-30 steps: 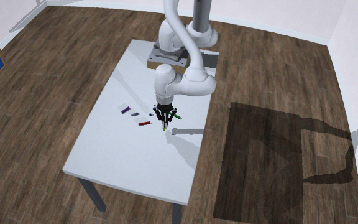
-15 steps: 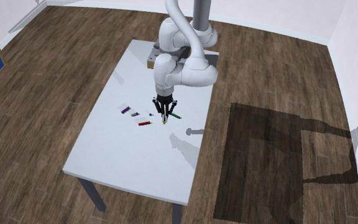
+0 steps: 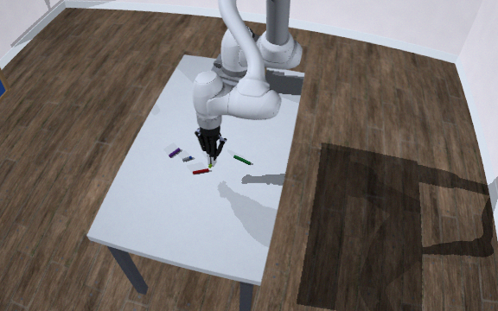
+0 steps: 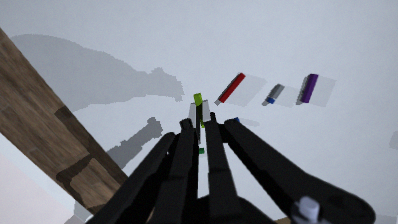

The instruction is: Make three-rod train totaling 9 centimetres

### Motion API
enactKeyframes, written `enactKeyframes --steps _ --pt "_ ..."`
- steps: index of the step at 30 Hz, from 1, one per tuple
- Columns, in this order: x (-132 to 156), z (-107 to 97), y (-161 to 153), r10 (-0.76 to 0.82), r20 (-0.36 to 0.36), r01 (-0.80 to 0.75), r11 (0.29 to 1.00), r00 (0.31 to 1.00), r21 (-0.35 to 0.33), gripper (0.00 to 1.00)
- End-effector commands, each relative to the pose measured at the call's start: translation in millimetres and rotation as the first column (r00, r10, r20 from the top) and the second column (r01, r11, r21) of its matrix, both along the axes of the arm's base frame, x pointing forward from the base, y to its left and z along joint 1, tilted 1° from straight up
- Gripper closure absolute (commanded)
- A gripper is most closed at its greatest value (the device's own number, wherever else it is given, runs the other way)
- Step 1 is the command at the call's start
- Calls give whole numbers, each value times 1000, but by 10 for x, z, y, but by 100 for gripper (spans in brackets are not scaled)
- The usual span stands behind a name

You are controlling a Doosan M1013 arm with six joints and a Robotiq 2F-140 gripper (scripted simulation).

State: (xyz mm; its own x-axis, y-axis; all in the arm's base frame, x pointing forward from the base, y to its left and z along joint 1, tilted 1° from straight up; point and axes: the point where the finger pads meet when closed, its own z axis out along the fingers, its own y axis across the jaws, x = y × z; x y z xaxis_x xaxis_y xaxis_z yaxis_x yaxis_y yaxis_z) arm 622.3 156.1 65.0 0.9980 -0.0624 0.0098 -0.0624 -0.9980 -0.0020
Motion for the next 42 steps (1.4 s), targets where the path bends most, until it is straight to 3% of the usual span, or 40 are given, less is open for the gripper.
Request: enactKeyframes --steps 1,11,13,16,33,42 --pt "30 5 -418 -152 1 152 988 988 -1 97" --pt "-48 7 -1454 -517 1 517 856 856 3 97" --pt "-48 7 -1454 -517 1 517 856 856 3 97" --pt "-118 7 -1819 -633 0 633 774 774 5 97" --pt "-121 -4 -1831 -637 0 637 771 771 5 97" --pt "-118 -232 -1831 -637 0 637 771 771 5 97"
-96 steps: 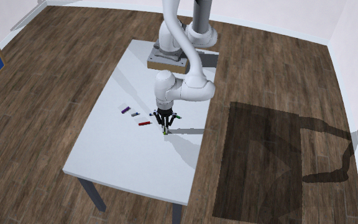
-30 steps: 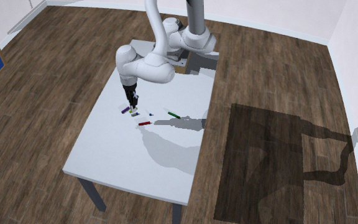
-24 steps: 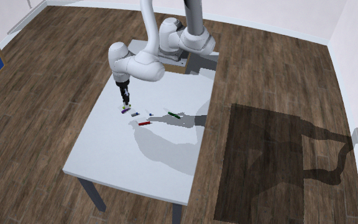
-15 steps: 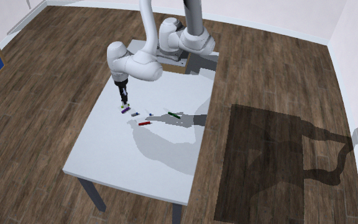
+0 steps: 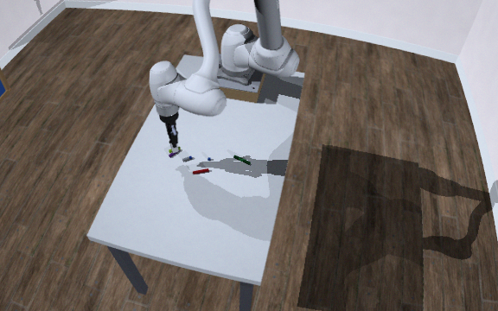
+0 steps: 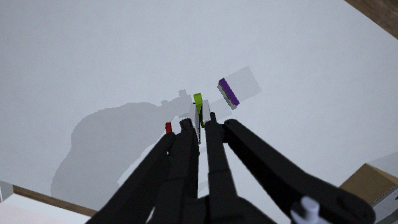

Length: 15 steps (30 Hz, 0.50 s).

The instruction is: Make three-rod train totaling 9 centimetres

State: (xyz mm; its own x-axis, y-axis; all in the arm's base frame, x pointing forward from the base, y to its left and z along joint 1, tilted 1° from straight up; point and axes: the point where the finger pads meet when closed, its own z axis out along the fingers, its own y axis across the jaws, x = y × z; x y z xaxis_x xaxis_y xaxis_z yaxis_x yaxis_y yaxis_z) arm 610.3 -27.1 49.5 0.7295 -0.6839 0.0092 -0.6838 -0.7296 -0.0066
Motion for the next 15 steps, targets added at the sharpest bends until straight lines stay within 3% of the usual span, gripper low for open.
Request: enactKeyframes --steps 1,15 --pt "2 -118 0 0 0 0 1000 1000 0 97" --pt "8 -607 -1 0 0 0 1000 1000 0 97"
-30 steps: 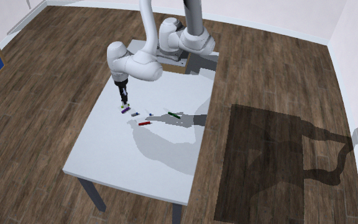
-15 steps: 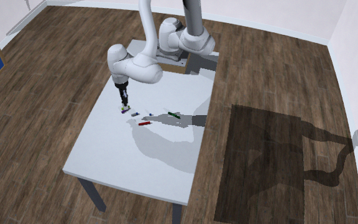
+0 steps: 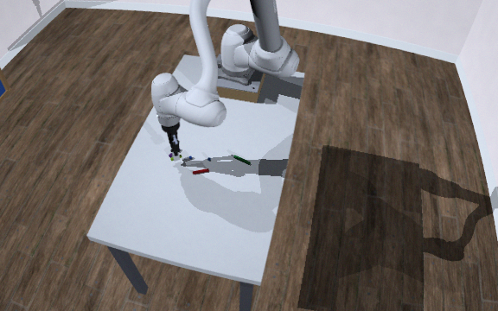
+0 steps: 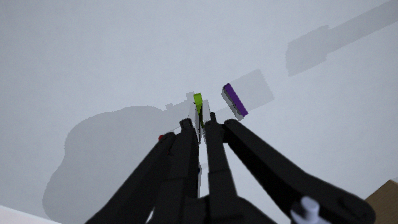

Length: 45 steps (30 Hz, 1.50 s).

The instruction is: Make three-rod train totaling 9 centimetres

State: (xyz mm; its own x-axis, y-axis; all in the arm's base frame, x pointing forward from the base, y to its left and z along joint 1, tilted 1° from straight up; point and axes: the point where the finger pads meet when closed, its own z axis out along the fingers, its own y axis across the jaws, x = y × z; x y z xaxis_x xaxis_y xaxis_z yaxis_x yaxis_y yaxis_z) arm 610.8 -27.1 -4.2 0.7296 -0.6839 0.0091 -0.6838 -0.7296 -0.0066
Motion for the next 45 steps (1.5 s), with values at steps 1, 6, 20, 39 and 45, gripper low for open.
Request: enactKeyframes --steps 1,6,20,39,45 --pt "4 -96 0 0 0 0 1000 1000 0 97" --pt "4 -163 0 0 0 0 1000 1000 0 97" --pt "5 -181 0 0 0 0 1000 1000 0 97" --pt "5 -181 0 0 0 0 1000 1000 0 97" --pt "5 -181 0 0 0 0 1000 1000 0 97"
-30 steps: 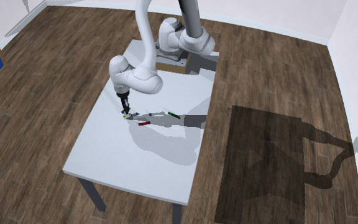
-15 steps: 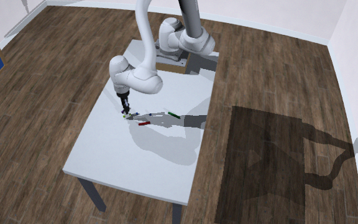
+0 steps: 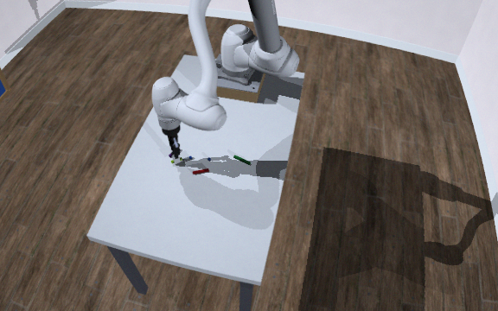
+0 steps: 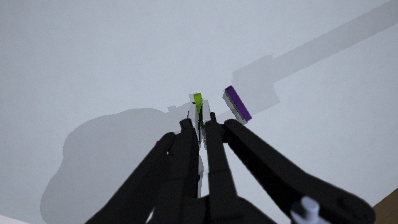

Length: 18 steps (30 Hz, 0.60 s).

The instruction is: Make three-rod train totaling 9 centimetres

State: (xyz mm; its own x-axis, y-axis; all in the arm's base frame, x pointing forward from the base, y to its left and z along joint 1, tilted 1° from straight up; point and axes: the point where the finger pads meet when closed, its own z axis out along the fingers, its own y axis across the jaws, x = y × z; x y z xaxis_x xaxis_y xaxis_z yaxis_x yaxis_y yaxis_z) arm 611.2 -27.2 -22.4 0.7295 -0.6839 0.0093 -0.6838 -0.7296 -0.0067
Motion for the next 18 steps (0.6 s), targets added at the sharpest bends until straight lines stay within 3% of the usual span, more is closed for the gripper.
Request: enactKeyframes --steps 1,18 --pt "0 1 0 0 0 0 1000 1000 0 97" --pt "1 -85 0 0 0 0 1000 1000 0 97"
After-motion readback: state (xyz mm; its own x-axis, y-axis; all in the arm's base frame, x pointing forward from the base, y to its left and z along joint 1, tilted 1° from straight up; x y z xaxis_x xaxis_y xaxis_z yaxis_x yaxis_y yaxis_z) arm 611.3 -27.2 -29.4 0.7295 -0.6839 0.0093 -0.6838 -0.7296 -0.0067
